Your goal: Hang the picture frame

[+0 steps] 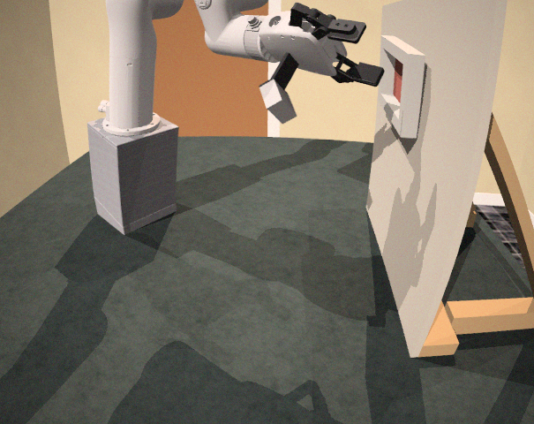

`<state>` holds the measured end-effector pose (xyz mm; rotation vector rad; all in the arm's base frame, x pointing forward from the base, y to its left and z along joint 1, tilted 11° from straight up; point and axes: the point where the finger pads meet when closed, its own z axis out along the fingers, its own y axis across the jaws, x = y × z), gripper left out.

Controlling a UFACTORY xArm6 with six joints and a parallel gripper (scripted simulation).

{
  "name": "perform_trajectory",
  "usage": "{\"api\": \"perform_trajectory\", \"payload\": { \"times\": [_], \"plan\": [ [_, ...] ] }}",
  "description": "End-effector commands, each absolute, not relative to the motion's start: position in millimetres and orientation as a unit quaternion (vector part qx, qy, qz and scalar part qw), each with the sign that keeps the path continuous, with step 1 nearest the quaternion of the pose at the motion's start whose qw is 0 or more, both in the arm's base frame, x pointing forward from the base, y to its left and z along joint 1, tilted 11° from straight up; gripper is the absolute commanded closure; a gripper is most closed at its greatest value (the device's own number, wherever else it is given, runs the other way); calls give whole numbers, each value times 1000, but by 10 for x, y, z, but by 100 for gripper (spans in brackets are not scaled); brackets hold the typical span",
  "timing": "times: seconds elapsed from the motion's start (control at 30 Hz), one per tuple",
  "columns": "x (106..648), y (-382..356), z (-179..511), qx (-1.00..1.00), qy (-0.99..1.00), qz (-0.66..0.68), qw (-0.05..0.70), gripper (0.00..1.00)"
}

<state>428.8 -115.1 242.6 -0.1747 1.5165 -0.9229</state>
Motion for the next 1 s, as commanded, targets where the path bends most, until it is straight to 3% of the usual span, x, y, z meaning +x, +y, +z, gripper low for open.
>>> {"api": "perform_trajectory", "payload": {
  "times": [0.0, 0.97],
  "plan": [
    [4294, -1151, 2439, -76, 661, -403, 629, 0],
    [4317, -1120, 2493, -141, 635, -426, 629, 0]
  ]
}}
